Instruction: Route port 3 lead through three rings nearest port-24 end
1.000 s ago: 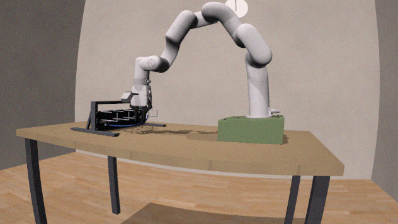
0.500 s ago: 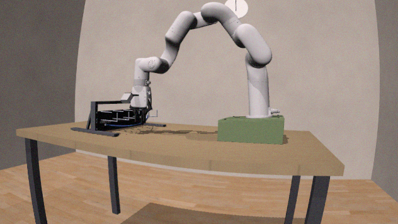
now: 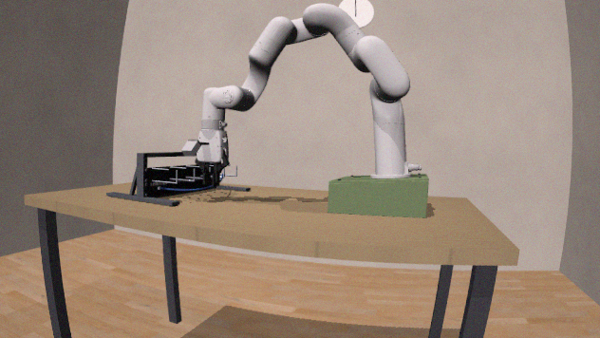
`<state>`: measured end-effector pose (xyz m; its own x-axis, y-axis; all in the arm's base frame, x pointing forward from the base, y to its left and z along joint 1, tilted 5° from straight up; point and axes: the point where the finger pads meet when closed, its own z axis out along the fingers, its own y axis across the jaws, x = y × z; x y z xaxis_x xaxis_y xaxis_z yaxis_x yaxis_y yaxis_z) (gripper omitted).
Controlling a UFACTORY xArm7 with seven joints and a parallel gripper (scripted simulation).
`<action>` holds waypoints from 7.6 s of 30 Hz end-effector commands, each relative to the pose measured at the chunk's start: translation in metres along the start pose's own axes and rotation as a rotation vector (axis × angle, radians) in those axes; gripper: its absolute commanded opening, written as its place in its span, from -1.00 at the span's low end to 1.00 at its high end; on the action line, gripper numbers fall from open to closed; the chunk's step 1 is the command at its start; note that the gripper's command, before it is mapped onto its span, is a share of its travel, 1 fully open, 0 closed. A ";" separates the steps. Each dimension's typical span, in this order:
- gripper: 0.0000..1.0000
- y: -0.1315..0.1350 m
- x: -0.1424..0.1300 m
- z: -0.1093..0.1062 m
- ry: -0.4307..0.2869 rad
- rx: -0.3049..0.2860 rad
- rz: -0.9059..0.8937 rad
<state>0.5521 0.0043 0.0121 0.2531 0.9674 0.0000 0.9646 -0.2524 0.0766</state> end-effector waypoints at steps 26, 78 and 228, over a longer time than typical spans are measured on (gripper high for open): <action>-0.33 0.003 0.001 -0.001 0.001 -0.005 0.000; -0.33 0.003 0.001 0.019 0.001 -0.005 0.000; -1.00 0.059 -0.005 -0.070 0.001 -0.005 -0.106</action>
<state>0.6003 -0.0136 0.0833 0.1500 0.9887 -0.0080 0.9860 -0.1490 0.0755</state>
